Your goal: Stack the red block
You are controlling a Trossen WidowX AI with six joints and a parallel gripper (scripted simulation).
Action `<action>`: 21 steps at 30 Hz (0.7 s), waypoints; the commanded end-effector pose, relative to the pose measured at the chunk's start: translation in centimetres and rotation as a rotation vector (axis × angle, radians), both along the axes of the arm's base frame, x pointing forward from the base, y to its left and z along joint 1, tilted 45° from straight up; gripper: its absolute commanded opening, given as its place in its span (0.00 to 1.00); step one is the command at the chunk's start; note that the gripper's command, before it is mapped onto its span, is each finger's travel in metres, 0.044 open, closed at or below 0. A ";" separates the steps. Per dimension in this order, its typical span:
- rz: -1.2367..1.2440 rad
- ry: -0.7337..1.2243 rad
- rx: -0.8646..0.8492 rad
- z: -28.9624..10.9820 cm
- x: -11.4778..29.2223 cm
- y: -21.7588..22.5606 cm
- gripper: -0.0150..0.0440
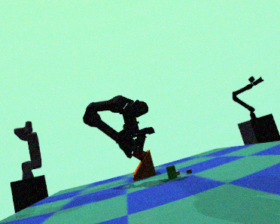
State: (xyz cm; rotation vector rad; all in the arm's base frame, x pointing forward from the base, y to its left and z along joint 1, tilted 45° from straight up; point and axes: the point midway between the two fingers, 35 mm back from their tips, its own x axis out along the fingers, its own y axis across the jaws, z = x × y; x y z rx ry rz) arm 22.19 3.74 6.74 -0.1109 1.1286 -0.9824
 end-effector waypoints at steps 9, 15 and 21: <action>-0.003 -0.005 0.009 -2.4 2.9 3.4 0.25; -0.005 -0.011 0.010 -4.0 4.2 5.1 0.25; -0.007 -0.016 0.010 -5.8 5.3 6.9 0.25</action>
